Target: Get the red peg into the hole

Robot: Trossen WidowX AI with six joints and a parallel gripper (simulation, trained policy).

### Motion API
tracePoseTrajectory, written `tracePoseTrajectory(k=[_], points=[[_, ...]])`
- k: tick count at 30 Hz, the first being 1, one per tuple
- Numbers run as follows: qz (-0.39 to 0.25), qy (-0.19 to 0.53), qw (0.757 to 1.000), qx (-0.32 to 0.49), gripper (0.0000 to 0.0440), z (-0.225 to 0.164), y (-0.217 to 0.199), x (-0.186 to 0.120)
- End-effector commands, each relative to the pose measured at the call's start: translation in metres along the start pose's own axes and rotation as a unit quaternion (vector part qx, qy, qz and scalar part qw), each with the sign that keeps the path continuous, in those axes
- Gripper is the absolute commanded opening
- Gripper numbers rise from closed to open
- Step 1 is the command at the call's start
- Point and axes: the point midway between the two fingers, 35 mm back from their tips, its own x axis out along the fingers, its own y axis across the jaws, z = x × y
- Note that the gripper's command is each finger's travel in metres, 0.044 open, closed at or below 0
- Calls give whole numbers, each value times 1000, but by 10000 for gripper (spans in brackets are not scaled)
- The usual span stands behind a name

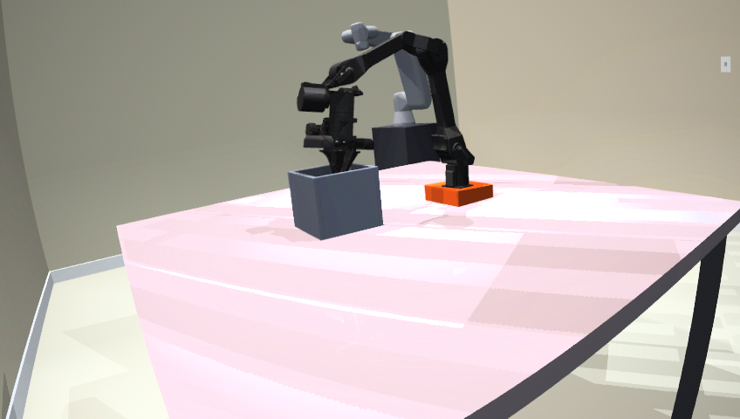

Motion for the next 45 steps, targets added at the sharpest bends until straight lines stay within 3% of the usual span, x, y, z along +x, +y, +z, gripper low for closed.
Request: tracePoseTrajectory(k=[1, 8, 15, 18, 30, 45], points=[[-3, 7, 1000, -10, 0, 0, 1, 12], [-11, 9, 1000, -27, 1, 3, 2, 31], [-25, 14, 999, -41, 113, 5, 4, 37], [-25, 29, 998, -42, 111, 1, 5, 36], [17, 68, 997, -25, 180, 14, 19, 6], [97, 104, 990, -22, 222, 30, 39, -42]])
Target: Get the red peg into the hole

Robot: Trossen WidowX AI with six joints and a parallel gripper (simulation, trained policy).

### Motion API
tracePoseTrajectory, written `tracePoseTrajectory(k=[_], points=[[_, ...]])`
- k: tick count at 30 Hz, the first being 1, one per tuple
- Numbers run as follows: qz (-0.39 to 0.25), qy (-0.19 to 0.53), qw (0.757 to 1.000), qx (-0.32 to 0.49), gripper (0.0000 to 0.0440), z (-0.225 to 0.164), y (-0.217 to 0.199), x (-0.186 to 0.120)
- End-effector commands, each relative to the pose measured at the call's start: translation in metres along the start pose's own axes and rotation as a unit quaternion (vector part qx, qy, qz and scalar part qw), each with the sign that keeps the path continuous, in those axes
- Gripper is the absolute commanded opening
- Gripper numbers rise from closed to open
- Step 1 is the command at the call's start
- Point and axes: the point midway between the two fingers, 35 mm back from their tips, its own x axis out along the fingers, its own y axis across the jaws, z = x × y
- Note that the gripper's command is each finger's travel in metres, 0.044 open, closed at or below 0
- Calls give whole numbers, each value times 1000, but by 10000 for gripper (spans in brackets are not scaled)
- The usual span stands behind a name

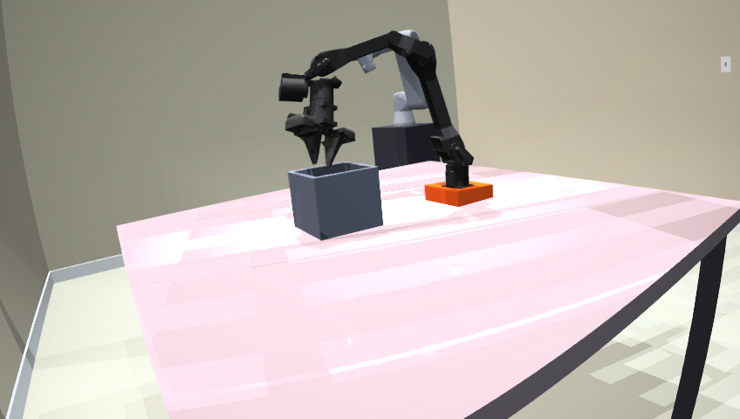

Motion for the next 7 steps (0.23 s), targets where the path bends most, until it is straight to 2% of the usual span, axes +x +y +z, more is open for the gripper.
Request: tracePoseTrajectory(k=[1, 7], points=[[22, 6, 1000, -6, 224, 2, 8, -12], [55, 9, 998, -18, 236, 8, 19, -32]])
